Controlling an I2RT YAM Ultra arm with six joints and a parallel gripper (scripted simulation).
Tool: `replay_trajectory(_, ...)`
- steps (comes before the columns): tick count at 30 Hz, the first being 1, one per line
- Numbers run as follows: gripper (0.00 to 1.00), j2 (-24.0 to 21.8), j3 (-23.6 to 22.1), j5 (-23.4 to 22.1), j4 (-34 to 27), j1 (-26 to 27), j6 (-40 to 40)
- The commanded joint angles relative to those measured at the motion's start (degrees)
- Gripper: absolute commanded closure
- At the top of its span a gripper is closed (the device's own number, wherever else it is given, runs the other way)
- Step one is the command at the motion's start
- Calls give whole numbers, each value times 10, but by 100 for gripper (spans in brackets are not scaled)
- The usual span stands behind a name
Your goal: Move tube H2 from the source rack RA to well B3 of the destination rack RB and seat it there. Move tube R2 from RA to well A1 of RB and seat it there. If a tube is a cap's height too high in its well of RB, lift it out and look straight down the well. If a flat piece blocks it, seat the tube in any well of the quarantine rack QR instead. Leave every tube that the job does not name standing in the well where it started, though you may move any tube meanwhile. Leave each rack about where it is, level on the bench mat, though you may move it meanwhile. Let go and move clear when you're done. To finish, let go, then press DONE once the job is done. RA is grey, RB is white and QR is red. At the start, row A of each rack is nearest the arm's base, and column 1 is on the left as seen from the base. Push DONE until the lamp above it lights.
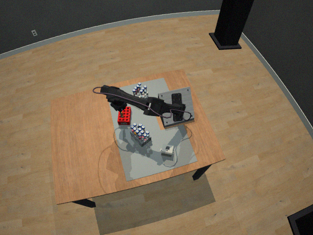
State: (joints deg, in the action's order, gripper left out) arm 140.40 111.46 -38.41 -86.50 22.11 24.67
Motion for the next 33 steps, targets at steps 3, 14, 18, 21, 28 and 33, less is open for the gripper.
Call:
replay_trajectory(3, 100, -6, 4, -2, -4, 3, 3)
replay_trajectory(14, 100, -18, -8, -6, 8, 6, 8)
replay_trajectory(18, 100, -18, -15, -7, 10, 1, 10)
replay_trajectory(21, 100, -19, -8, -7, 13, -1, 11)
replay_trajectory(28, 100, -19, -15, -7, 18, 0, 12)
replay_trajectory(33, 100, -20, -16, -8, 22, -5, 14)
